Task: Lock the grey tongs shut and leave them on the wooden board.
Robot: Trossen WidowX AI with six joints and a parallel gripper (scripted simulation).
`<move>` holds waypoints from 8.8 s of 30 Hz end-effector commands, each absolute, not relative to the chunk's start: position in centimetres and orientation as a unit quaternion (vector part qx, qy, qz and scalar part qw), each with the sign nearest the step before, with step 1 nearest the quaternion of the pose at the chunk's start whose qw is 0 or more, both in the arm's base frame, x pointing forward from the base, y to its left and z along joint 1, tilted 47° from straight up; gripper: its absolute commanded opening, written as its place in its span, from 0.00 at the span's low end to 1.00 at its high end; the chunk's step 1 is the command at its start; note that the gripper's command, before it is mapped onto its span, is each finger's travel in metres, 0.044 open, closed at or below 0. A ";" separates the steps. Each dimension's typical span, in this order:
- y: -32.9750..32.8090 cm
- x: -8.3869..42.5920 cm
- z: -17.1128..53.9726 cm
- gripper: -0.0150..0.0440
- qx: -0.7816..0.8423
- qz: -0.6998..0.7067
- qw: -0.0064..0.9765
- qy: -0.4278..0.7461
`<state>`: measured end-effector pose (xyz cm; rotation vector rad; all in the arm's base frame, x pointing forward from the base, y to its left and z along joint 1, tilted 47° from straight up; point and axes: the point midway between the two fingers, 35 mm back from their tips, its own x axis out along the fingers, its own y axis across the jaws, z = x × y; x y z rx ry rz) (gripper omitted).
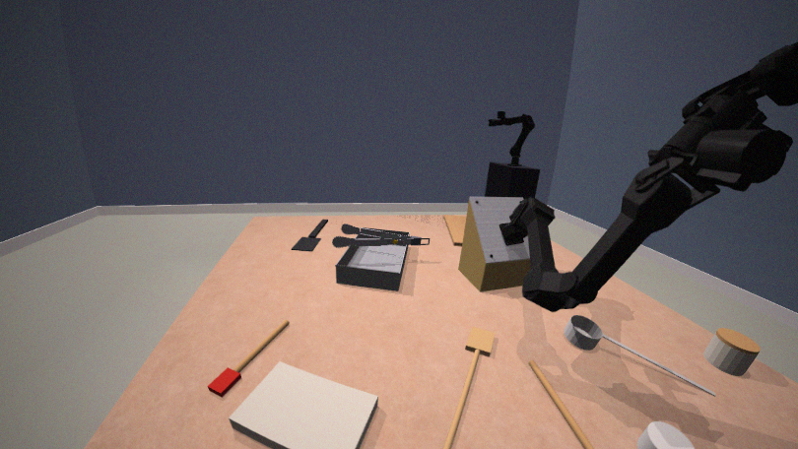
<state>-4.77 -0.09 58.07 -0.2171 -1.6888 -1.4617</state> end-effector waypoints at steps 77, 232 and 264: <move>-21.4 31.6 -9.5 1.00 0.692 -0.632 -0.319 0.143; -19.3 30.9 -11.4 0.00 0.621 -0.663 -0.388 0.155; -26.4 20.1 -16.6 0.00 0.506 -0.682 -0.526 -0.030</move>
